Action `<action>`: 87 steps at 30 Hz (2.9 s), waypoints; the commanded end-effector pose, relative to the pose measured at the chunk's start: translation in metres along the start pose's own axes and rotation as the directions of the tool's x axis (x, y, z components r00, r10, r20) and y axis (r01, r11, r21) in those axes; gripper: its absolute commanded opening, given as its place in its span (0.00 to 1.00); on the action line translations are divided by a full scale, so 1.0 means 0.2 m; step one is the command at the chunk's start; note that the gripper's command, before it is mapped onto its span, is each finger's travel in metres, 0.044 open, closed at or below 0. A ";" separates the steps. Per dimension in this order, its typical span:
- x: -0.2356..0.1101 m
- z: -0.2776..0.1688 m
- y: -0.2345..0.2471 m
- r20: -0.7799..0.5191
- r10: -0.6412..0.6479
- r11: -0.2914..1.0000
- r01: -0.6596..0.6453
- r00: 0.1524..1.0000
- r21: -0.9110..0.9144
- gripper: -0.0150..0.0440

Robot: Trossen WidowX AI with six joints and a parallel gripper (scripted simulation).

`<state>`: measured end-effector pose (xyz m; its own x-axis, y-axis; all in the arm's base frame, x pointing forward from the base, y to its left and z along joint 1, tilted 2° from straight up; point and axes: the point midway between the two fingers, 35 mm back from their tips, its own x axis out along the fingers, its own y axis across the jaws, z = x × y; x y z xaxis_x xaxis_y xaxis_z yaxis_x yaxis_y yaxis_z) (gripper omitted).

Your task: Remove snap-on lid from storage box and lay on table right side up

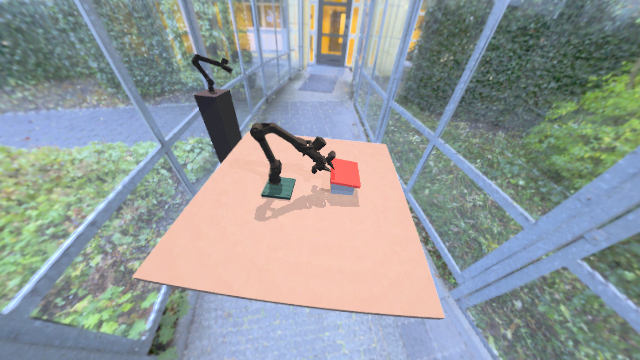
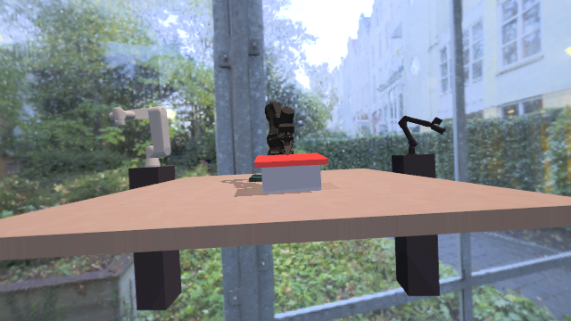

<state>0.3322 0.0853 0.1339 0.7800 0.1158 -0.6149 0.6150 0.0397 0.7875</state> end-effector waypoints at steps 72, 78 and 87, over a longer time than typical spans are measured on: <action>-0.19 0.00 0.51 -0.003 0.013 1.000 -0.013 1.000 -0.001 0.25; -0.22 0.00 0.54 -0.003 0.013 1.000 -0.013 1.000 -0.001 0.25; -0.25 0.00 0.59 -0.003 0.013 1.000 -0.013 1.000 -0.001 0.25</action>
<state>0.3627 0.0834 0.2463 0.7775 0.1122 -0.6188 0.6187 0.0398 0.7846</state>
